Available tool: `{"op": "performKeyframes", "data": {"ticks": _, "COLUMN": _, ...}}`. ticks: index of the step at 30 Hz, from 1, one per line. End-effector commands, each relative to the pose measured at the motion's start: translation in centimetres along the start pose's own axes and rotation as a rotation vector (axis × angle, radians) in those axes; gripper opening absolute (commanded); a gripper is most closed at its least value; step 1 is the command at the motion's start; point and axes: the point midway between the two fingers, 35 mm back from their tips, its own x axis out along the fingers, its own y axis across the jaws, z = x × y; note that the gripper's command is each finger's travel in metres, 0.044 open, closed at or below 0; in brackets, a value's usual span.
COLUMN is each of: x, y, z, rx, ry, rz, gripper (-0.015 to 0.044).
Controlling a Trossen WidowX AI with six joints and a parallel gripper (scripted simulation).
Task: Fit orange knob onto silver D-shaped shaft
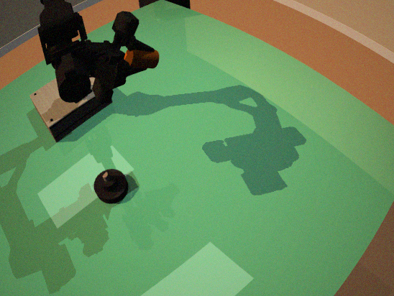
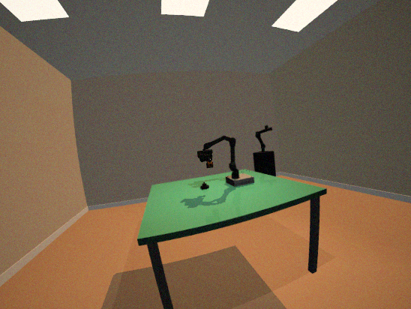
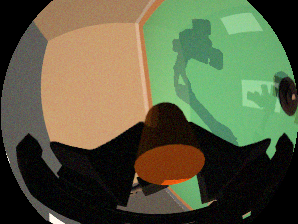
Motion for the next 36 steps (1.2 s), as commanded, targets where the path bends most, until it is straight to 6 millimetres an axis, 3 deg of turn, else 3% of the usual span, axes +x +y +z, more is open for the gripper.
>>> {"op": "performKeyframes", "data": {"ticks": 1, "x": 0.0, "y": 0.1, "z": 0.0, "rx": 0.001, "ry": -0.001, "rz": 0.002, "gripper": 0.0000}}
{"op": "performKeyframes", "data": {"ticks": 15, "x": 0.3, "y": -0.3, "z": 0.0, "rx": 0.002, "ry": 0.000, "rz": -0.008, "gripper": 0.0000}}
{"op": "performKeyframes", "data": {"ticks": 36, "x": 3.7, "y": -3.3, "z": 0.0, "rx": 0.003, "ry": 0.001, "rz": -0.543, "gripper": 0.0000}}
